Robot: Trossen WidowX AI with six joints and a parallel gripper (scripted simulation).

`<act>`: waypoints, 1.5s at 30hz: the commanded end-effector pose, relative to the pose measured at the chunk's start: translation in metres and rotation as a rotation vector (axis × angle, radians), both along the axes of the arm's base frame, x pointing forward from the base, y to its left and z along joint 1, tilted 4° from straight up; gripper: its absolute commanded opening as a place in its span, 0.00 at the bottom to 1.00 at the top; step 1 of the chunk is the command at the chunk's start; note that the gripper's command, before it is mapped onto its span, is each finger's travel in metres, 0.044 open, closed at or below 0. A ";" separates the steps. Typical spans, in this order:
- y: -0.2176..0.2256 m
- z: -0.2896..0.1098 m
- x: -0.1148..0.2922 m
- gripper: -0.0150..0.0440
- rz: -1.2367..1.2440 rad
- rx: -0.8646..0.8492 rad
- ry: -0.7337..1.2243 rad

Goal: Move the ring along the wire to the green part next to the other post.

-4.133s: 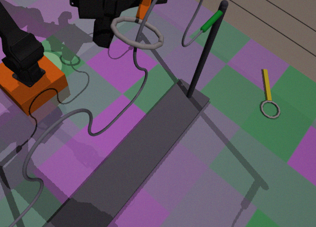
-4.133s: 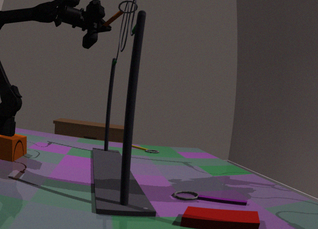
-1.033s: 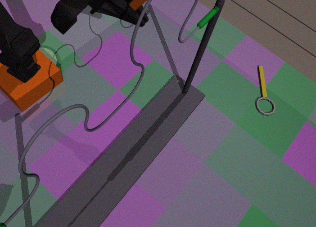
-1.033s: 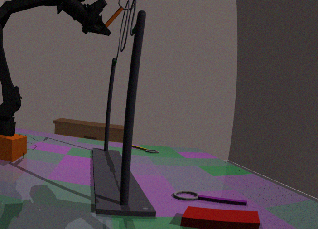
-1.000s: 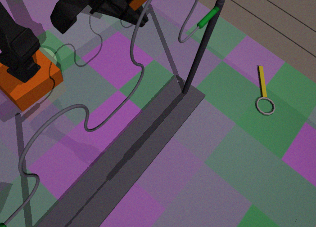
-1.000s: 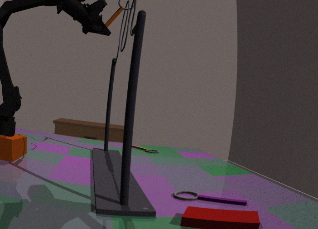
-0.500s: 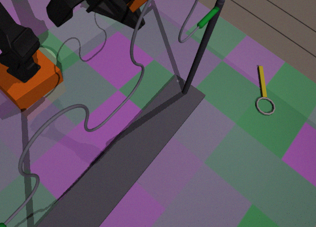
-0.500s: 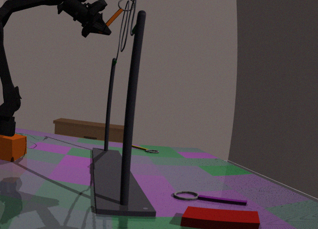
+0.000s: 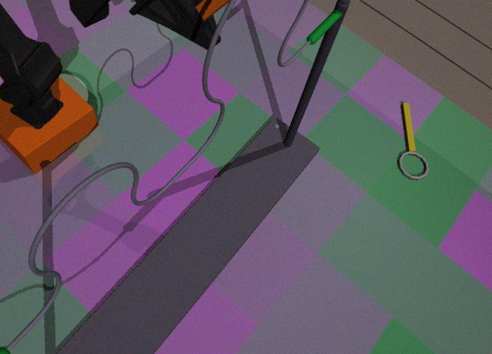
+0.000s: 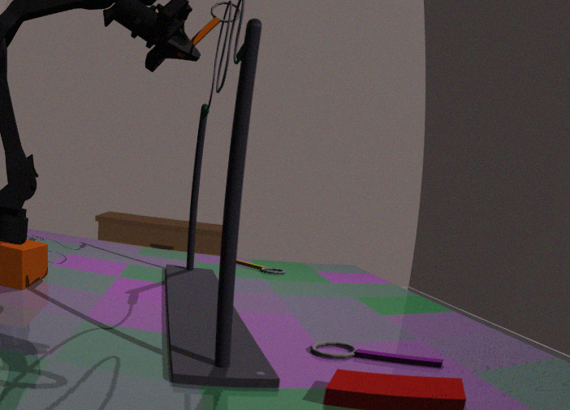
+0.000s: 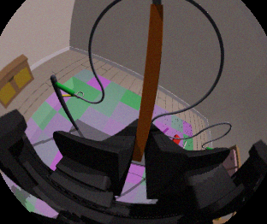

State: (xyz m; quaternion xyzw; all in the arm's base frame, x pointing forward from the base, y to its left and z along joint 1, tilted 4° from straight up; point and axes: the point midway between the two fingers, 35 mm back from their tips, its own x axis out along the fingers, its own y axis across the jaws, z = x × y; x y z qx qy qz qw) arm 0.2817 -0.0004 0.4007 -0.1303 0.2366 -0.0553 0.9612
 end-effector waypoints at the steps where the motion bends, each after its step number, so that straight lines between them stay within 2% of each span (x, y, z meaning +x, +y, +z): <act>1: -0.002 0.001 0.000 0.00 -0.004 -0.051 0.008; 45: -0.015 0.012 -0.002 0.00 -0.037 -0.591 0.081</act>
